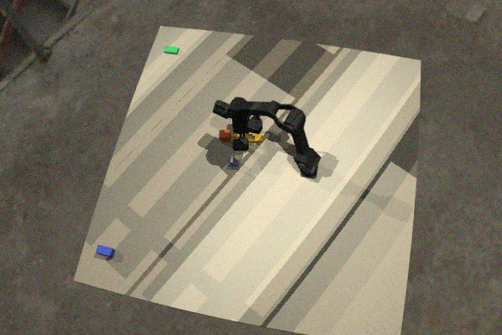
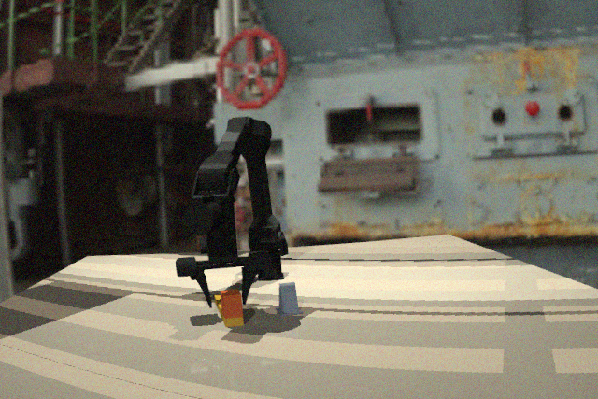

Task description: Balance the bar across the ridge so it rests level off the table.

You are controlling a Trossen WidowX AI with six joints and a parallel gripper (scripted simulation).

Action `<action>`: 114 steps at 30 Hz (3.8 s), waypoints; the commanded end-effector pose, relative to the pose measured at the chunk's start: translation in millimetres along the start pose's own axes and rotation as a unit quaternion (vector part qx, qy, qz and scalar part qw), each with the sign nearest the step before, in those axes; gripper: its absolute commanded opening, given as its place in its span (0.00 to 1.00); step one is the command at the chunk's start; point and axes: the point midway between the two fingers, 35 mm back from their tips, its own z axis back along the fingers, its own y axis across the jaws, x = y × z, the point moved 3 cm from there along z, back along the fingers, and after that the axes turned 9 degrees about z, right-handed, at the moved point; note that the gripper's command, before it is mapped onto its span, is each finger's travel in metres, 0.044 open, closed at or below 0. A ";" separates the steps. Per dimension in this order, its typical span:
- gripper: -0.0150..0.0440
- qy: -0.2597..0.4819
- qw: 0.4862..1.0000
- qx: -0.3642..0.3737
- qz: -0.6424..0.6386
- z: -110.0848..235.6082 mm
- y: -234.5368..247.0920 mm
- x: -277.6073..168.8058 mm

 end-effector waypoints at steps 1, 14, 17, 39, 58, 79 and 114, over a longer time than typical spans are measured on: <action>0.79 -0.002 1.000 0.001 -0.001 -7.3 0.0 0.7; 0.79 -0.002 1.000 0.001 -0.001 -8.4 -0.1 0.8; 0.74 -0.001 1.000 -0.001 0.000 -8.1 -0.5 0.7; 0.25 -0.001 1.000 0.000 0.000 8.0 1.3 -1.6; 0.25 -0.001 1.000 0.000 -0.001 56.7 2.9 -3.8; 0.25 -0.002 1.000 0.001 -0.002 99.8 -5.7 -2.2; 0.25 0.000 1.000 -0.003 -0.011 97.4 -113.2 -26.6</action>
